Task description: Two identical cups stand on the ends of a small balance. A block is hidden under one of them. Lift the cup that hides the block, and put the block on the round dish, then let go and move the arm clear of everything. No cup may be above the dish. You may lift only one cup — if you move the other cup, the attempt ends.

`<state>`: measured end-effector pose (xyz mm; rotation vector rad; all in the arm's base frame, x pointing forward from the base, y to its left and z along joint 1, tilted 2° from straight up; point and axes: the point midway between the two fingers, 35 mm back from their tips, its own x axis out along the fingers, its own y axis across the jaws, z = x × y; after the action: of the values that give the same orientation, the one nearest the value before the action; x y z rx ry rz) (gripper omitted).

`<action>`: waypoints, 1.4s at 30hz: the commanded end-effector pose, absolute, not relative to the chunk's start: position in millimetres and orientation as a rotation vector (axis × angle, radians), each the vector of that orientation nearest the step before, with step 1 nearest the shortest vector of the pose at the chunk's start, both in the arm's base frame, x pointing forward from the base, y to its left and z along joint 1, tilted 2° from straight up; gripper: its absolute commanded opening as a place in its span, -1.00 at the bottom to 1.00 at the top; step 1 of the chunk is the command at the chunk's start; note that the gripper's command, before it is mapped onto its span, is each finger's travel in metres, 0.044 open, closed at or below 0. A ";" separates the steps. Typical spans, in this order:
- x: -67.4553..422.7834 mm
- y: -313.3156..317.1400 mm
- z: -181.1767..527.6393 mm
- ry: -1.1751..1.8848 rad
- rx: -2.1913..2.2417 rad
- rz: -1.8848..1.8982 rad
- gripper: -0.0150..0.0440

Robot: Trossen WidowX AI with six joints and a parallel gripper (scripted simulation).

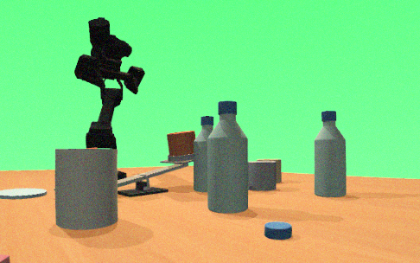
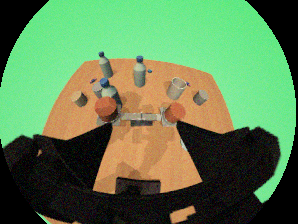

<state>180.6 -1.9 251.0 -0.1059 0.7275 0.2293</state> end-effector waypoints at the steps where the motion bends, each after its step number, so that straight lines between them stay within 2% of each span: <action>1: 186.4 -5.9 248.0 0.776 -0.041 0.210 1.00; 24: 254.2 -52.2 231.3 1.106 0.541 -0.222 1.00; 42: 308.9 -87.2 188.6 1.234 0.893 -0.693 1.00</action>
<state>298.7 -80.3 197.7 0.8398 1.2249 -0.5969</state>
